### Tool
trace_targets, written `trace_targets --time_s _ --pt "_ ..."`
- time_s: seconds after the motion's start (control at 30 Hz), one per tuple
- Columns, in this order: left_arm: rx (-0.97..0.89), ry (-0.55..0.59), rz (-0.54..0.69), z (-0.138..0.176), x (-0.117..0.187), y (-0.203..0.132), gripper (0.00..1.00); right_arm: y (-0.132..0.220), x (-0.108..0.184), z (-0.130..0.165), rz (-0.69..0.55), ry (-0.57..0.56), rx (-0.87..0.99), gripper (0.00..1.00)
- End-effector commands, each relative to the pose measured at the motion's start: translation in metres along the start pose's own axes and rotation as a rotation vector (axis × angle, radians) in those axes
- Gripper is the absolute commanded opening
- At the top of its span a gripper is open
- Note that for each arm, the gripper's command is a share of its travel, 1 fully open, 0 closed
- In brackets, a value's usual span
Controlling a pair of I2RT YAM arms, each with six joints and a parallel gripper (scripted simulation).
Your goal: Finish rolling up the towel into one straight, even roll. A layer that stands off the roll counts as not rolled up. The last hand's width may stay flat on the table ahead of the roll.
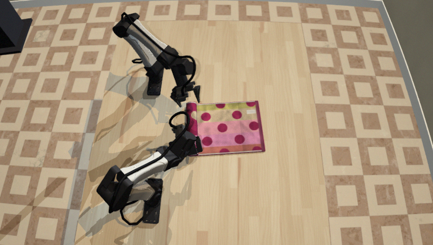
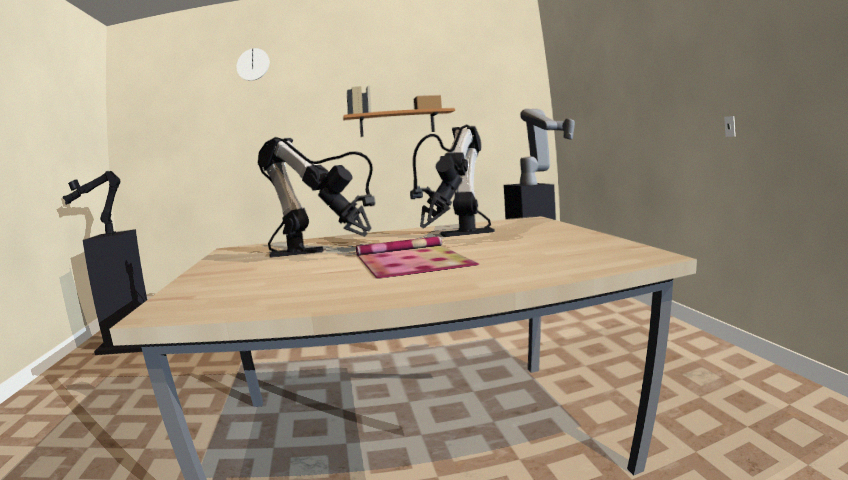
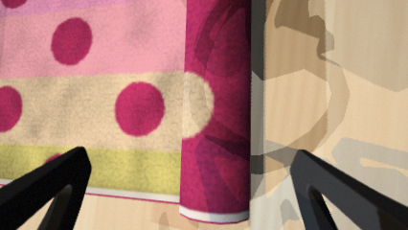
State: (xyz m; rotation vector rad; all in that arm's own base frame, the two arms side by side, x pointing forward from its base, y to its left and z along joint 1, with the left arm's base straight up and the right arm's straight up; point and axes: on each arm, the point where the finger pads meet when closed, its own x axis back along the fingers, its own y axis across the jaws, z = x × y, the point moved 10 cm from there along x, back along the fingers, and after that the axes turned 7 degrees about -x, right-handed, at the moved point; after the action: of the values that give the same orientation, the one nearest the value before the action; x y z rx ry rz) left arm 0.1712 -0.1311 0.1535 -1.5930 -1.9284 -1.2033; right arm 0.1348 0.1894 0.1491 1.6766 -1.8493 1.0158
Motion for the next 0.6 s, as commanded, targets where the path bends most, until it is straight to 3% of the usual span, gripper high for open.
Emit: trace_targets --time_s 0.0,0.57 --pt "-0.03 0.001 -0.026 -0.001 -0.002 0.002 0.98 -0.005 0.0 -0.006 0.034 -0.022 0.028 0.98" --pt "-0.03 0.001 -0.026 0.015 -0.023 -0.009 0.98 -0.005 0.0 -0.006 0.034 -0.022 0.028 0.98"
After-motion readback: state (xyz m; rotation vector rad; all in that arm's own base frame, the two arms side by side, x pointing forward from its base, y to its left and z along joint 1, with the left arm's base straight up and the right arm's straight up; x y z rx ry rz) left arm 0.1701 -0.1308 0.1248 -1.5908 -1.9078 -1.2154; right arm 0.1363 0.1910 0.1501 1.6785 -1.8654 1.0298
